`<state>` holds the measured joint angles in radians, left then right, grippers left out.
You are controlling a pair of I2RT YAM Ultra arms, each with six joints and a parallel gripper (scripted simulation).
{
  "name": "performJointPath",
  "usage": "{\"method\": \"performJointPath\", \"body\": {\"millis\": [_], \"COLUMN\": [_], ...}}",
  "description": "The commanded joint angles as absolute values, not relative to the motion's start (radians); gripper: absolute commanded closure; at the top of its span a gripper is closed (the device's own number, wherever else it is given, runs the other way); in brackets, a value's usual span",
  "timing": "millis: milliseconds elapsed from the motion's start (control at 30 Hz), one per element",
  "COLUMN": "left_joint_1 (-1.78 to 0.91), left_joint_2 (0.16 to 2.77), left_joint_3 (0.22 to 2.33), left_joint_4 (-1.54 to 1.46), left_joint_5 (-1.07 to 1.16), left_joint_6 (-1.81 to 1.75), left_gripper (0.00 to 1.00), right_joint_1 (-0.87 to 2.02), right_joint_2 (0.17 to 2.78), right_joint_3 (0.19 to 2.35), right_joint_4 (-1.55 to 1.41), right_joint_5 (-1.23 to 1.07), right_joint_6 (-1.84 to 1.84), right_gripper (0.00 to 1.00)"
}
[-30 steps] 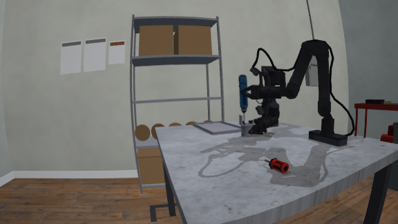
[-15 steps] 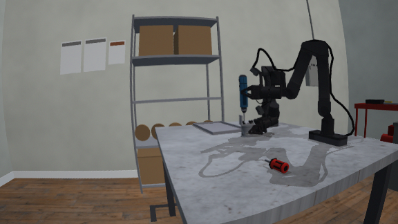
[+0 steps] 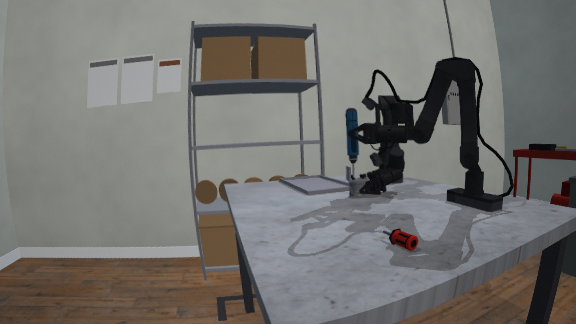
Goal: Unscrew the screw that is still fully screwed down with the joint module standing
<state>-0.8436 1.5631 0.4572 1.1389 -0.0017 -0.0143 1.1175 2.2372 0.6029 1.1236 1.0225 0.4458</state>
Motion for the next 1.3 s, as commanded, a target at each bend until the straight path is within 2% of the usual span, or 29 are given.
{"method": "performJointPath", "body": {"millis": [0,1267], "left_joint_1": [-0.841,-0.841], "left_joint_2": [1.553,1.556], "left_joint_3": [0.451,0.449], "left_joint_4": [1.202,1.211], "left_joint_5": [0.000,0.000], "left_joint_6": [-0.016,-0.016], "left_gripper": [0.58,0.58], "right_joint_1": [1.117,1.117], "right_joint_2": [2.231,2.231], "right_joint_3": [0.605,0.605], "right_joint_4": [1.126,1.126], "right_joint_5": [1.023,1.023], "right_joint_6": [0.447,0.447], "right_gripper": [0.41,0.41]}}
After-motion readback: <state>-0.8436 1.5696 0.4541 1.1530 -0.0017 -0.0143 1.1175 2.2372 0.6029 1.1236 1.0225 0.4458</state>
